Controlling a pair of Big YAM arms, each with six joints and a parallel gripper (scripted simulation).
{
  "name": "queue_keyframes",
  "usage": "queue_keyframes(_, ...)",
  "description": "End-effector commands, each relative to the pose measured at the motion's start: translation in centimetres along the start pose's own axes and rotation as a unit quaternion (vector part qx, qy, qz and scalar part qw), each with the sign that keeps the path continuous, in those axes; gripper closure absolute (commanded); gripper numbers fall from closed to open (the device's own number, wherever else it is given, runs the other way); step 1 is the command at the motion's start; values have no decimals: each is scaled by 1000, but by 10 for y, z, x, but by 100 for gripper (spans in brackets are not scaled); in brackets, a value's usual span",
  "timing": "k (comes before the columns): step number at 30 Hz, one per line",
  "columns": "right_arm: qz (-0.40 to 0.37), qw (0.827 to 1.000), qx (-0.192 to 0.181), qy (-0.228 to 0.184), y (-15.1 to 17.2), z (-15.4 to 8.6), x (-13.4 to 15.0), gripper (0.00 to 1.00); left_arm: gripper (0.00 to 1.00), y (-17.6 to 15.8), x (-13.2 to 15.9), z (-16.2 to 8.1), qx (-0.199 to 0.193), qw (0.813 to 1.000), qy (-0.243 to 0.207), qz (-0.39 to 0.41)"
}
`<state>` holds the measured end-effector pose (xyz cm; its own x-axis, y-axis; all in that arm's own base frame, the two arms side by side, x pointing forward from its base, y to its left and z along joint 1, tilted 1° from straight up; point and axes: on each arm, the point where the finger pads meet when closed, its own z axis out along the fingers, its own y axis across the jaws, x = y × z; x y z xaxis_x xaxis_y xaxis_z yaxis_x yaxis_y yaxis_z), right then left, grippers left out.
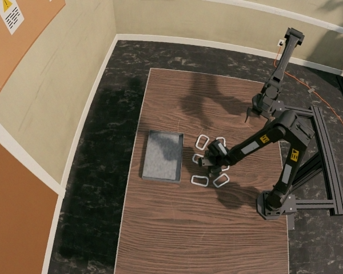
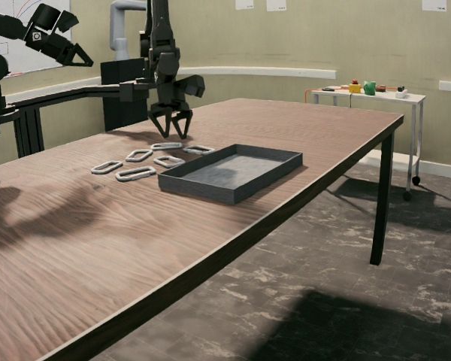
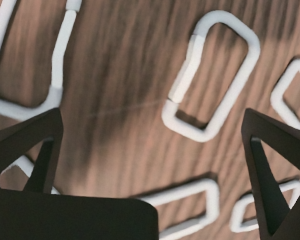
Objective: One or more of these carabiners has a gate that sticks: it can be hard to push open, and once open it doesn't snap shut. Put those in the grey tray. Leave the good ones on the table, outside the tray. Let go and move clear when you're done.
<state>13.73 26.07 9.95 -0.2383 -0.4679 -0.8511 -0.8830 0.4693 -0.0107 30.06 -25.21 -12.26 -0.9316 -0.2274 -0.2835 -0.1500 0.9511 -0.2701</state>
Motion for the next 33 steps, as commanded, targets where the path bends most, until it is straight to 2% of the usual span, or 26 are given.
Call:
queue_keyframes(1,0,1000,1,-8,0,0,-11,0,0,2,-9,3,26,996,-19,81)
queue_keyframes(9,0,1000,1,-8,0,0,-11,0,0,14,-12,5,55,966,-81,240)
queue_keyframes(15,0,1000,1,-8,0,0,-11,0,0,38,1,0,58,929,-116,347)
queue_keyframes(17,0,1000,1,-8,0,0,-11,0,0,38,1,0,58,929,-116,347)
queue_keyframes(21,0,1000,1,-8,0,0,-11,0,0,56,14,-7,56,907,-131,397)
queue_keyframes(23,0,1000,1,-8,0,0,-11,0,0,64,21,-11,56,900,-133,410)
queue_keyframes(28,0,1000,1,-8,0,0,-11,0,0,79,68,-28,74,892,-100,434)
queue_keyframes(33,0,1000,1,-8,0,0,-11,0,0,86,84,-35,79,888,-85,446)
